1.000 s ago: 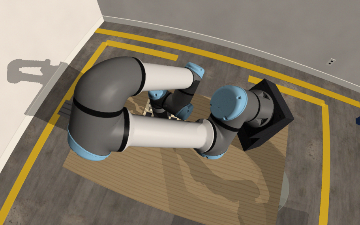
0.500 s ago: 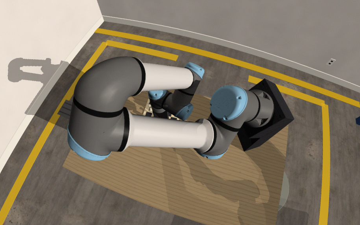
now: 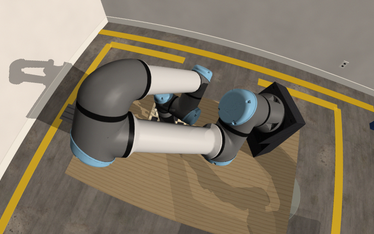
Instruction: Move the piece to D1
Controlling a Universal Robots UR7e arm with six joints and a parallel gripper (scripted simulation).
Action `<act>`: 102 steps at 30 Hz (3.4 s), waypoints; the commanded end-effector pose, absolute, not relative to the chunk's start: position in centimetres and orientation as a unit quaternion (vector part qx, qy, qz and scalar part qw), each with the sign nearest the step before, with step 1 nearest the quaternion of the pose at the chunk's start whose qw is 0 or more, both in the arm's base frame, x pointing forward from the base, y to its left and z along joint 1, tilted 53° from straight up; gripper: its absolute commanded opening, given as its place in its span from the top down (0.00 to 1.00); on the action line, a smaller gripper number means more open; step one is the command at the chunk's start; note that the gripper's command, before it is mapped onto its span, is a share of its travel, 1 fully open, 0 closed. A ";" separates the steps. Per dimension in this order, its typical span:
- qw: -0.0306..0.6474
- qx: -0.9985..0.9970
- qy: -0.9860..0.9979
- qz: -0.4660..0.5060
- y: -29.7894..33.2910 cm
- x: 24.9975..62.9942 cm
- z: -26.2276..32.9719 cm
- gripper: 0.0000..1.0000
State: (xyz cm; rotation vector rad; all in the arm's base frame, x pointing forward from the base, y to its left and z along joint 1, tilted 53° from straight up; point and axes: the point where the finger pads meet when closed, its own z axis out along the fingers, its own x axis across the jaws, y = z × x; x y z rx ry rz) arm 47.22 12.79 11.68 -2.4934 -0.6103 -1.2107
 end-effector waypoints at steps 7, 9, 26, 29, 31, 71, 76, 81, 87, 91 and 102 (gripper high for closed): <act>0.151 -0.868 -0.213 -0.422 12.8 47.3 11.6 0.27; 0.151 -0.868 -0.213 -0.422 12.9 47.4 11.5 0.27; 0.151 -0.868 -0.213 -0.422 14.2 49.4 9.8 0.27; 0.151 -0.868 -0.213 -0.422 14.4 49.6 9.5 0.27; 0.151 -0.868 -0.213 -0.422 14.4 49.7 9.5 0.27; 0.151 -0.868 -0.213 -0.422 14.4 49.7 9.4 1.00; 0.151 -0.868 -0.213 -0.422 14.4 49.7 9.4 1.00; 0.151 -0.868 -0.213 -0.422 14.4 49.7 9.4 1.00; 0.151 -0.868 -0.213 -0.422 14.4 49.7 9.4 1.00; 0.151 -0.868 -0.213 -0.422 14.4 49.7 9.4 1.00; 0.151 -0.868 -0.213 -0.422 14.4 49.7 9.4 1.00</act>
